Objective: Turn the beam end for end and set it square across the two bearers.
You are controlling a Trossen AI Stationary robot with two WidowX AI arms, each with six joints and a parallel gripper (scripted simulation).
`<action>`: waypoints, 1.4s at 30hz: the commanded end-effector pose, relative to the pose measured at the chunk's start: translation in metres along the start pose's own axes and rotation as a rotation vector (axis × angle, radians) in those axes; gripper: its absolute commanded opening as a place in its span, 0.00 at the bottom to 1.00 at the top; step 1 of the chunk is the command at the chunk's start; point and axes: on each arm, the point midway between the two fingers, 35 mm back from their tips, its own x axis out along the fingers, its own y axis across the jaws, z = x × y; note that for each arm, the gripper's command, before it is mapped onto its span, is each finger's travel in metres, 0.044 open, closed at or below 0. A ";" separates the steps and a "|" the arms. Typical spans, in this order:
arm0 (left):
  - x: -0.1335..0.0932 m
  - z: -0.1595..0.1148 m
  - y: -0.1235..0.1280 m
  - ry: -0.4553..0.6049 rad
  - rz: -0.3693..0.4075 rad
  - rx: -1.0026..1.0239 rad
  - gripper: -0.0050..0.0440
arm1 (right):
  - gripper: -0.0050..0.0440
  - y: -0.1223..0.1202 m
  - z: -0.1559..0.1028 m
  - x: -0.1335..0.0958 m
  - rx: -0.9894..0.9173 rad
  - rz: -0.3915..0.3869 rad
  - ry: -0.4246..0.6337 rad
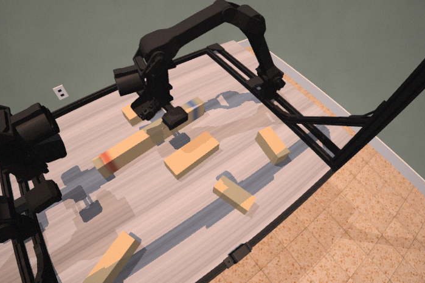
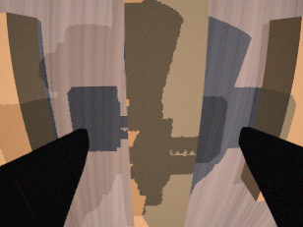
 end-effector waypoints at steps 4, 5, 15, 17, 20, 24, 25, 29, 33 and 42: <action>0.001 -0.001 0.000 0.006 -0.001 -0.005 1.00 | 0.94 0.001 -0.004 0.029 -0.001 0.008 0.032; 0.001 -0.001 0.000 0.006 -0.001 -0.005 1.00 | 0.94 0.001 -0.004 0.033 -0.001 0.008 0.032; 0.001 -0.001 0.000 0.006 -0.001 -0.005 1.00 | 0.94 0.001 -0.007 0.058 0.001 0.008 0.032; 0.001 -0.001 0.000 0.006 -0.001 -0.005 1.00 | 0.94 0.001 -0.007 0.058 0.001 0.008 0.032; 0.001 -0.001 0.000 0.006 -0.001 -0.005 1.00 | 0.94 0.001 -0.007 0.058 0.001 0.008 0.032; 0.001 -0.001 0.000 0.006 -0.001 -0.005 1.00 | 0.94 0.001 -0.007 0.058 0.001 0.008 0.032; 0.001 -0.001 0.000 0.006 -0.001 -0.005 1.00 | 0.94 0.001 -0.007 0.058 0.001 0.008 0.032; 0.001 -0.001 0.000 0.006 -0.001 -0.005 1.00 | 0.94 0.001 -0.007 0.058 0.001 0.008 0.032; 0.001 -0.001 0.000 0.006 -0.001 -0.005 1.00 | 0.89 0.001 -0.007 0.058 0.001 0.008 0.032; 0.001 -0.001 0.000 0.006 -0.001 -0.005 1.00 | 0.60 0.001 -0.007 0.058 0.001 0.008 0.032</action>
